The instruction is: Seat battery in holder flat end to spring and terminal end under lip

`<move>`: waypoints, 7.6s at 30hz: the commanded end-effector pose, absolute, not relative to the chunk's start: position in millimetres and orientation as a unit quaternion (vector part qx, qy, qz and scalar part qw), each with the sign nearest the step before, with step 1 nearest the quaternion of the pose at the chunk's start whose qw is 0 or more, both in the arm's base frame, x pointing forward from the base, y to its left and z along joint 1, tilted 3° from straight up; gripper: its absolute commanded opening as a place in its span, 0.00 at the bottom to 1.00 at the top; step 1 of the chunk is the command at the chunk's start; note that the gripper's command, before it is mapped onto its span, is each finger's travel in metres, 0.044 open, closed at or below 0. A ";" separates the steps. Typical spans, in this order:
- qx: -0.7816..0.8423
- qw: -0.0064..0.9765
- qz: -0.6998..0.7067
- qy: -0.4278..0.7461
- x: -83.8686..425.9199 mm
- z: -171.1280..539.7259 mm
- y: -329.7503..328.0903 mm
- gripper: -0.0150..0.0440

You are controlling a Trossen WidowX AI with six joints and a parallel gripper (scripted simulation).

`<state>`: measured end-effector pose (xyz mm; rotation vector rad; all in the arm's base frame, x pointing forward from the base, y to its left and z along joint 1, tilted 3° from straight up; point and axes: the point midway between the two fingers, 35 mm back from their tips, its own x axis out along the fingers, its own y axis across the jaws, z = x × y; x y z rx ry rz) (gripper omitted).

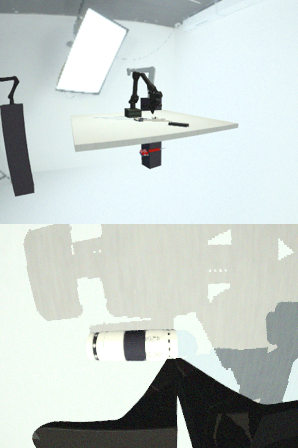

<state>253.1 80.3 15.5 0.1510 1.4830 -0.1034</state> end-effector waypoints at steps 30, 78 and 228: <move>-0.104 0.725 0.110 0.672 251.9 70.6 93.1 0.52; -0.466 0.565 0.443 0.517 258.7 -9.7 108.8 0.66; -0.022 0.882 0.055 0.468 257.2 -10.6 -98.0 0.38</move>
